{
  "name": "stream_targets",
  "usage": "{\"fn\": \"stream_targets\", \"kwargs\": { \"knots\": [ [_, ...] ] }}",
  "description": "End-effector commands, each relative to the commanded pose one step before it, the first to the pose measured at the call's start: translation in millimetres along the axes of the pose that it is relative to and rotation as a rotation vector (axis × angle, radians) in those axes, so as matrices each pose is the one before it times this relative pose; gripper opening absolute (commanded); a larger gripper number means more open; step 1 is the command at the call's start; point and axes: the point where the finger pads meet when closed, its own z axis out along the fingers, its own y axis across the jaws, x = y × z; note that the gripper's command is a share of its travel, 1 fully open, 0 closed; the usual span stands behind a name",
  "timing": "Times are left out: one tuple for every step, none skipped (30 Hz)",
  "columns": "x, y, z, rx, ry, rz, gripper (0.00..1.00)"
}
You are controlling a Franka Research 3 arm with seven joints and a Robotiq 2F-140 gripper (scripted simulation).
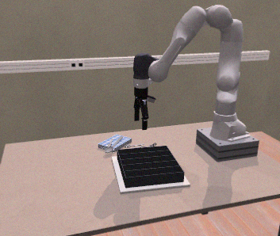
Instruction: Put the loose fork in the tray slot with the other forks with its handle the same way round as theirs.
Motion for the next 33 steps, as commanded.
{"fn": "stream_targets", "kwargs": {
  "knots": [
    [2.35, 1.20, 0.49, -0.00578, 0.00663, -0.01556, 1.00],
    [0.00, 0.00, 0.00, 0.00000, 0.00000, 0.00000, 1.00],
    [0.00, 0.00, 0.00, 0.00000, 0.00000, 0.00000, 1.00],
    [0.00, 0.00, 0.00, 0.00000, 0.00000, 0.00000, 1.00],
    [0.00, 0.00, 0.00, 0.00000, 0.00000, 0.00000, 1.00],
    [0.00, 0.00, 0.00, 0.00000, 0.00000, 0.00000, 1.00],
    [0.00, 0.00, 0.00, 0.00000, 0.00000, 0.00000, 1.00],
    [0.00, 0.00, 0.00, 0.00000, 0.00000, 0.00000, 1.00],
    [0.00, 0.00, 0.00, 0.00000, 0.00000, 0.00000, 1.00],
    [0.00, 0.00, 0.00, 0.00000, 0.00000, 0.00000, 1.00],
    [0.00, 0.00, 0.00, 0.00000, 0.00000, 0.00000, 1.00],
    [0.00, 0.00, 0.00, 0.00000, 0.00000, 0.00000, 1.00],
    [0.00, 0.00, 0.00, 0.00000, 0.00000, 0.00000, 1.00],
    [0.00, 0.00, 0.00, 0.00000, 0.00000, 0.00000, 1.00],
    [0.00, 0.00, 0.00, 0.00000, 0.00000, 0.00000, 1.00],
    [0.00, 0.00, 0.00, 0.00000, 0.00000, 0.00000, 1.00],
    [0.00, 0.00, 0.00, 0.00000, 0.00000, 0.00000, 1.00],
    [0.00, 0.00, 0.00, 0.00000, 0.00000, 0.00000, 1.00],
    [-0.10, -0.09, 0.52, 0.00007, 0.00004, 0.00003, 1.00],
    [-0.56, -0.46, 2.92, 0.00037, 0.00021, 0.00014, 1.00],
    [-1.13, -0.81, 6.03, 0.00058, 0.00032, 0.00020, 1.00],
    [-1.53, -0.85, 8.52, 0.00037, 0.00017, 0.00008, 1.00],
    [-1.62, -0.54, 9.51, -0.00020, -0.00019, -0.00016, 1.00],
    [-1.38, -0.13, 8.68, -0.00075, -0.00049, -0.00035, 1.00],
    [-0.94, 0.11, 6.24, -0.00087, -0.00054, -0.00036, 1.00],
    [-0.44, 0.12, 3.05, -0.00053, -0.00031, -0.00020, 1.00],
    [-0.08, 0.02, 0.54, -0.00010, -0.00006, -0.00004, 1.00],
    [0.00, 0.00, 0.00, 0.00000, 0.00000, 0.00000, 0.26],
    [0.00, 0.00, 0.00, 0.00000, 0.00000, 0.00000, 0.26],
    [0.00, 0.00, 0.00, 0.00000, 0.00000, 0.00000, 0.26],
    [0.00, 0.00, 0.00, 0.00000, 0.00000, 0.00000, 0.26],
    [0.00, 0.00, 0.00, 0.00000, 0.00000, 0.00000, 0.26],
    [0.00, 0.00, 0.00, 0.00000, 0.00000, 0.00000, 0.26]
  ]
}}
